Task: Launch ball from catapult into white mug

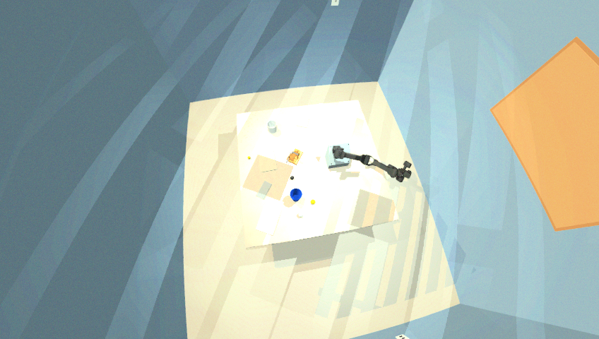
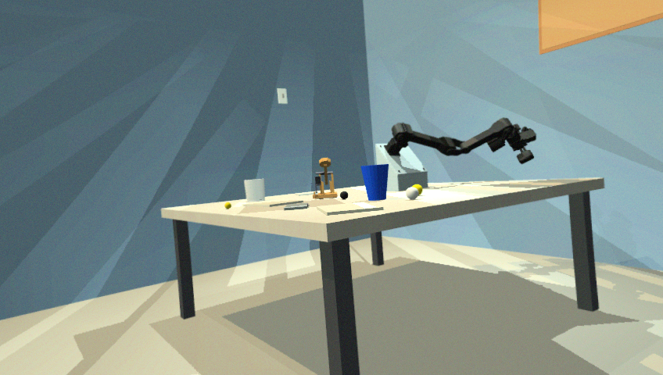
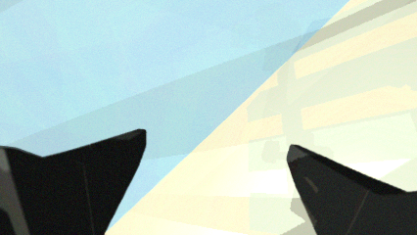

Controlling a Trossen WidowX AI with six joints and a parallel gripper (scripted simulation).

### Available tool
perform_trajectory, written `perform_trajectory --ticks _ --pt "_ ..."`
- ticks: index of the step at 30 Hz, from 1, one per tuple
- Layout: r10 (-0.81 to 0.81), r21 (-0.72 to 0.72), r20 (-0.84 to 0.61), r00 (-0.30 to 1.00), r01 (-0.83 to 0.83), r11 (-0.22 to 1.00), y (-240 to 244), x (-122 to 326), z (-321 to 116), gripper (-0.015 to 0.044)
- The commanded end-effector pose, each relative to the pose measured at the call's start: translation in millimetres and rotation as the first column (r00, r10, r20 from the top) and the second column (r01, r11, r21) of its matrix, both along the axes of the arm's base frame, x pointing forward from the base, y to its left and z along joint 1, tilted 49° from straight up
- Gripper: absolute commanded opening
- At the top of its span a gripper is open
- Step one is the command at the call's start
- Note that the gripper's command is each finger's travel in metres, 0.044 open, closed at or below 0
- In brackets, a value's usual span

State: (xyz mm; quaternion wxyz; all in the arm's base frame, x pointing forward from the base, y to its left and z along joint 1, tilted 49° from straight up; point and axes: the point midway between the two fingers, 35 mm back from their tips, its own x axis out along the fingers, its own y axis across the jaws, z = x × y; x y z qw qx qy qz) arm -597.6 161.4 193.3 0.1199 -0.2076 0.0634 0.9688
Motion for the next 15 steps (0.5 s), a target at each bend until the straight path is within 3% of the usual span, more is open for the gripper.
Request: perform_trajectory --ticks 1,15 --pt "-0.001 0.0 -0.002 1.0 0.001 1.0 0.1 0.1 1.0 0.0426" --pt "-0.068 0.004 -0.261 0.963 0.072 0.997 3.0 16.6 105.9 0.044"
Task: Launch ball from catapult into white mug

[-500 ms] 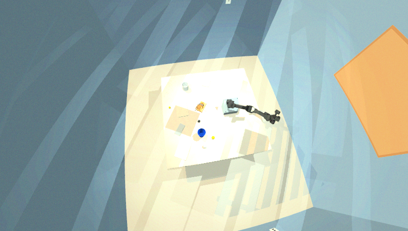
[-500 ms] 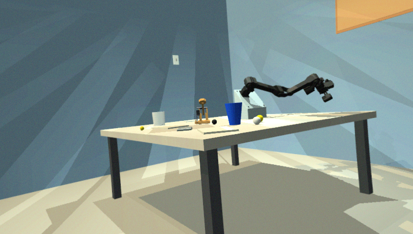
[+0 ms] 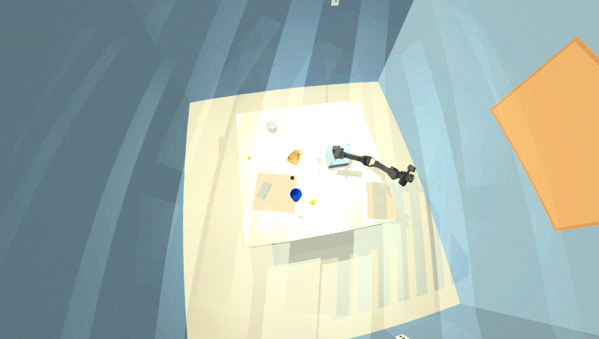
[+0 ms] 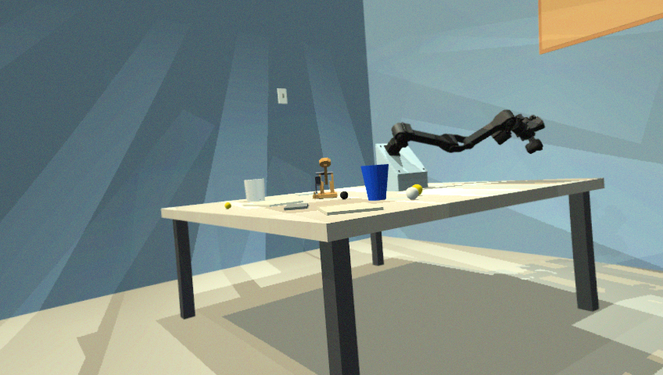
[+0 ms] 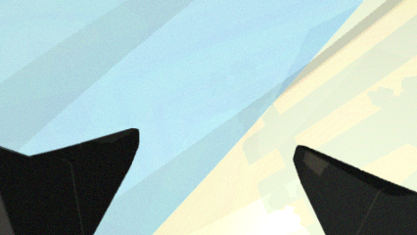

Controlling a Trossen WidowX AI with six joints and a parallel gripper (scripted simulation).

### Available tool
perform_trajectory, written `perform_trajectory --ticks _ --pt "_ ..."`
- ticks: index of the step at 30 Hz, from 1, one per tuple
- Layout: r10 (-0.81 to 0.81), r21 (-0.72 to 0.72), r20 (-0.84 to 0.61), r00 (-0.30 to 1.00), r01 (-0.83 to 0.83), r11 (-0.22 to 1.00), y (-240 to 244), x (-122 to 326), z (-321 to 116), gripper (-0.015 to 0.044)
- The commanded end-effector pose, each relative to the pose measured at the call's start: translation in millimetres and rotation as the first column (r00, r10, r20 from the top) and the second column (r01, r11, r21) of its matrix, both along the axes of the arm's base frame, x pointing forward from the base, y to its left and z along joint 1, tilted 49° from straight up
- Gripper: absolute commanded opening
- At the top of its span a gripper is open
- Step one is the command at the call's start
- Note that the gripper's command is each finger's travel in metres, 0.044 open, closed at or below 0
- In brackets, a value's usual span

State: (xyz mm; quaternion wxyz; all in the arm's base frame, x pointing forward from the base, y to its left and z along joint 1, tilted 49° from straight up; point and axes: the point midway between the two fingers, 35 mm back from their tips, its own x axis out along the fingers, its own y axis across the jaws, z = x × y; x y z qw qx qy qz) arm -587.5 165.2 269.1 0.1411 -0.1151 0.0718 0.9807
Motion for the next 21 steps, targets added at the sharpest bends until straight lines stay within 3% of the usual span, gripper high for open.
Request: perform_trajectory --ticks 1,12,21 --pt "-0.022 -0.004 -0.109 0.994 0.021 1.0 -1.2 9.0 41.3 0.044" --pt "-0.075 -0.057 -0.381 0.921 0.058 0.997 -8.9 46.9 144.0 0.044" --pt "-0.093 -0.08 -0.606 0.79 0.056 0.995 -17.8 98.0 234.3 0.044"
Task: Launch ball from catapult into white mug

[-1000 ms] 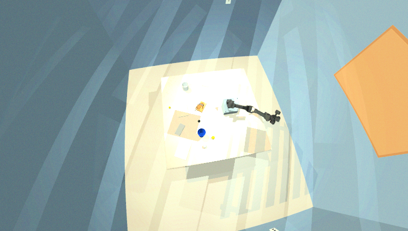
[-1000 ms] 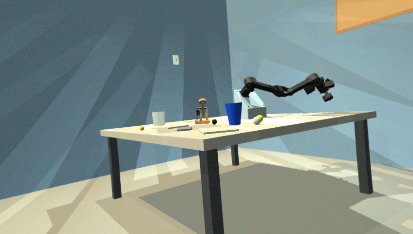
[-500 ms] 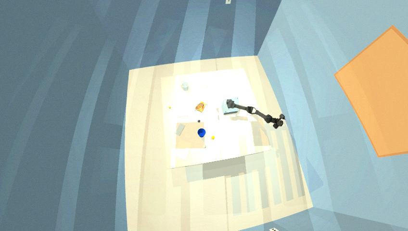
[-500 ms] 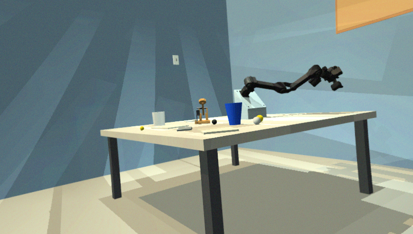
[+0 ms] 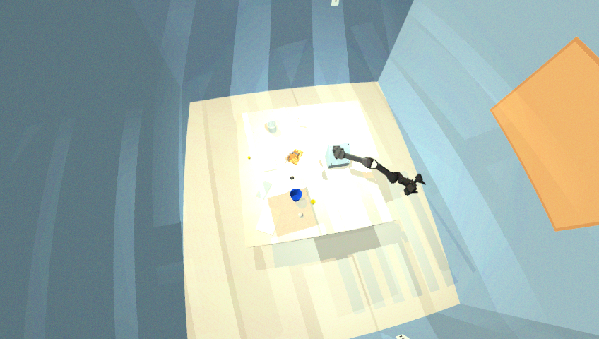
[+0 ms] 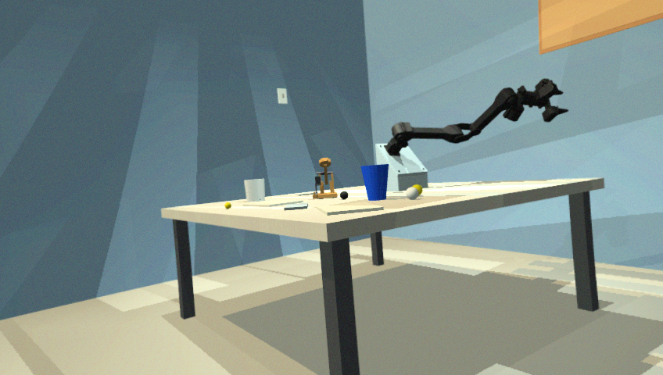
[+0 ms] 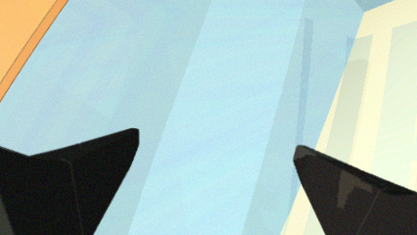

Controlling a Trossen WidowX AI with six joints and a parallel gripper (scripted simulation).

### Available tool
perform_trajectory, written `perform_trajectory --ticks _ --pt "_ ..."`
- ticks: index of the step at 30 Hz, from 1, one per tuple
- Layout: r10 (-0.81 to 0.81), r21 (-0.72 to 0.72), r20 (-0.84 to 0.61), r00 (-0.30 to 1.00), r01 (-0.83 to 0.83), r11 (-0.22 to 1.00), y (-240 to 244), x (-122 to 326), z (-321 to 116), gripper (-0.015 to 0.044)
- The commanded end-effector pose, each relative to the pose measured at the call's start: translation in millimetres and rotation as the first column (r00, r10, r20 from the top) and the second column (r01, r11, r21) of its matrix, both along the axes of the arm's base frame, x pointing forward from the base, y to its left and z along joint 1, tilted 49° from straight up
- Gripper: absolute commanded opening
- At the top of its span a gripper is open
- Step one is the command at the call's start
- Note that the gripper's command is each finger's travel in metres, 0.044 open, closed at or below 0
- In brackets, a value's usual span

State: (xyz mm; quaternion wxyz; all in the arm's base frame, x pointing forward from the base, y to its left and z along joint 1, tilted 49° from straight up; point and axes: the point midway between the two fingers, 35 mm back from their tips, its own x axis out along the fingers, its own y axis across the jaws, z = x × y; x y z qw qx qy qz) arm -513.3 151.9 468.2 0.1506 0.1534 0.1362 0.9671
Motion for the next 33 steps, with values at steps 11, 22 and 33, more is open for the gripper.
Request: perform_trajectory --ticks 11,22,33 --pt "0.021 -0.034 -0.405 0.914 -0.037 0.999 -19.3 100.0 123.8 0.044" --pt "0.064 -0.004 -0.668 0.742 -0.09 0.996 -36.6 199.2 193.9 0.044" --pt "0.145 0.043 -0.822 0.55 -0.194 0.98 -61.7 274.7 230.9 0.044"
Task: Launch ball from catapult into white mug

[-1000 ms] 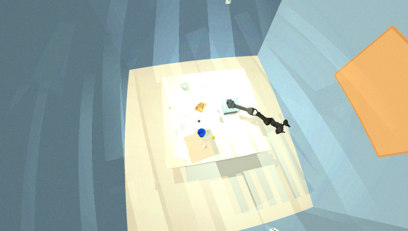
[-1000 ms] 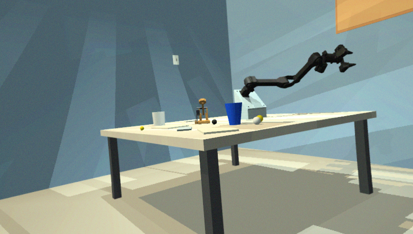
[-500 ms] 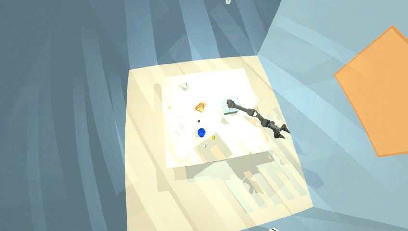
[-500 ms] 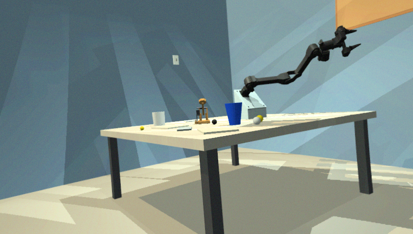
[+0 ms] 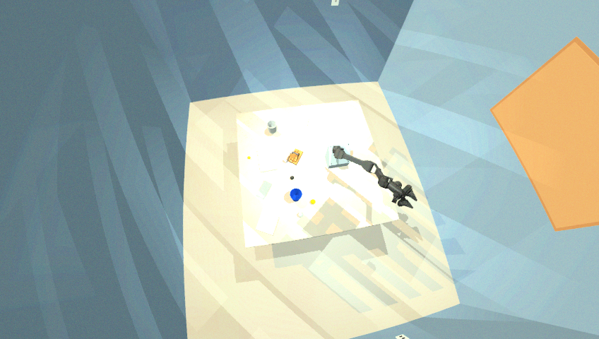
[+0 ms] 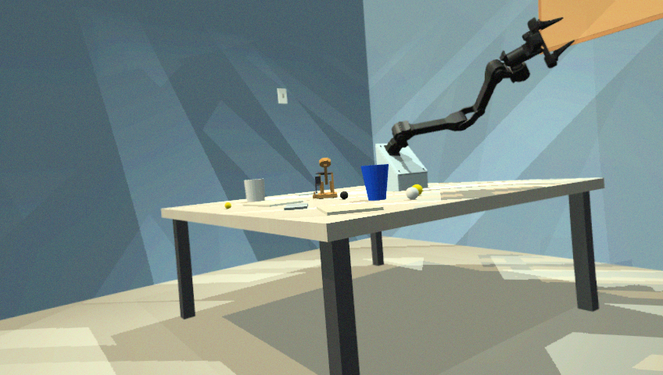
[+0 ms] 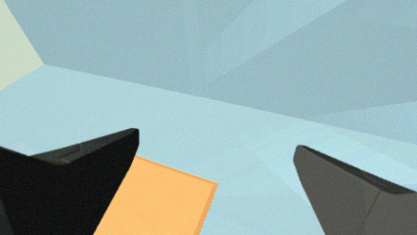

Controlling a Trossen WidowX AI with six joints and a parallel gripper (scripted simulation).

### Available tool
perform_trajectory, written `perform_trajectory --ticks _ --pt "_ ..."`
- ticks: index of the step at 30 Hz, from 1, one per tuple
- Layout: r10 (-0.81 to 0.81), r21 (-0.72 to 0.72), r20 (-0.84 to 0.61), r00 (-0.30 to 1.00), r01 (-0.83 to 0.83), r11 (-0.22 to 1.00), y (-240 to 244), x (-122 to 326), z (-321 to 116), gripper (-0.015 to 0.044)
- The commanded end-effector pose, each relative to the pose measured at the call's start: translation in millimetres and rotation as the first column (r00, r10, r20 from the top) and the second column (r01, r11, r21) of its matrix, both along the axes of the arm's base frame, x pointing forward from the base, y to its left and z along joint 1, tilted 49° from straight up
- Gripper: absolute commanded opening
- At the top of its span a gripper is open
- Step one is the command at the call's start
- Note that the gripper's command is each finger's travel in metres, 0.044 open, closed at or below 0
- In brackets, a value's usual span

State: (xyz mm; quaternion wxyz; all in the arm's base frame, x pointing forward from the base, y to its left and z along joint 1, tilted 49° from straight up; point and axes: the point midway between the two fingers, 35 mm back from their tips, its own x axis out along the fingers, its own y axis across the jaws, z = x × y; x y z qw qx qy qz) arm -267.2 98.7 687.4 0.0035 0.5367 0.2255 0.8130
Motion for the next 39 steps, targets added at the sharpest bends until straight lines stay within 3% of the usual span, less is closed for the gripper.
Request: perform_trajectory --ticks 1,11,17,29,39 --pt "0.033 0.011 -0.11 0.993 -0.032 0.999 -10.9 38.7 15.9 0.044" --pt "0.063 0.096 -0.363 0.93 -0.03 0.995 -38.3 146.2 45.2 0.044" --pt "0.166 0.144 -0.434 0.885 -0.114 0.983 -57.4 178.5 42.9 0.044" --pt "0.291 0.256 -0.688 0.665 -0.153 0.954 -90.4 315.6 38.6 0.044" --pt "0.42 0.388 -0.797 0.433 -0.165 0.907 -117.4 421.3 7.2 0.044"
